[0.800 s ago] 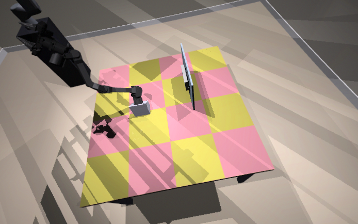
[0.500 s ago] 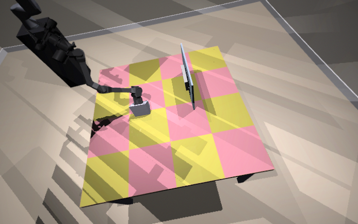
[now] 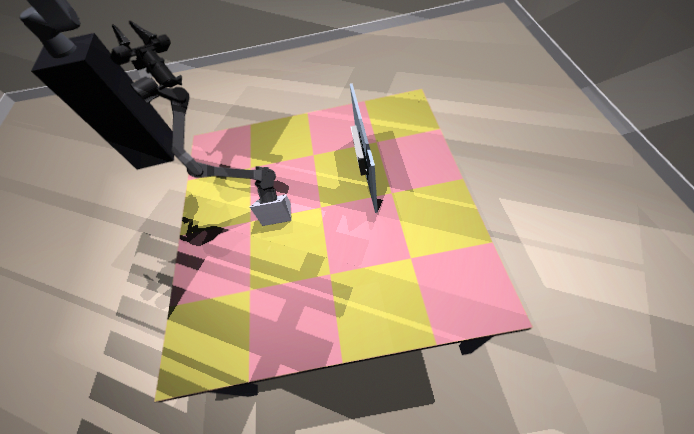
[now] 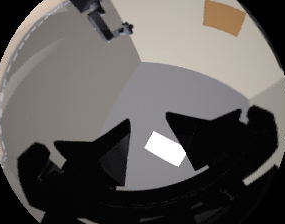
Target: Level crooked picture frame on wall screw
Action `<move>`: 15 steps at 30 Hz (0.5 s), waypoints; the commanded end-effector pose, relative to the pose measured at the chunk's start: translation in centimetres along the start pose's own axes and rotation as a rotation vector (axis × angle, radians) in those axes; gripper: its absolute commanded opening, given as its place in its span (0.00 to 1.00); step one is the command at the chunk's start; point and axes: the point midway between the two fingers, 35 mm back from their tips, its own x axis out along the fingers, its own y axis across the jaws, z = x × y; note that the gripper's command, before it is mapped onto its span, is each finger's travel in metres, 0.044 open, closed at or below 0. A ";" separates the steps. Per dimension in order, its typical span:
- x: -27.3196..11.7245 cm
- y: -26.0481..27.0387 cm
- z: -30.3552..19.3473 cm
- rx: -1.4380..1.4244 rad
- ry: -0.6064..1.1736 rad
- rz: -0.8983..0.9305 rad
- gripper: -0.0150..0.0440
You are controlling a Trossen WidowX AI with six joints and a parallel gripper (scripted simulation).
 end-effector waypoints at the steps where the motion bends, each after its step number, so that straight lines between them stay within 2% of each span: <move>1: -1.8 7.3 -1.3 0.293 0.082 0.164 0.69; 15: -9.9 21.0 -5.8 0.929 0.472 0.385 0.69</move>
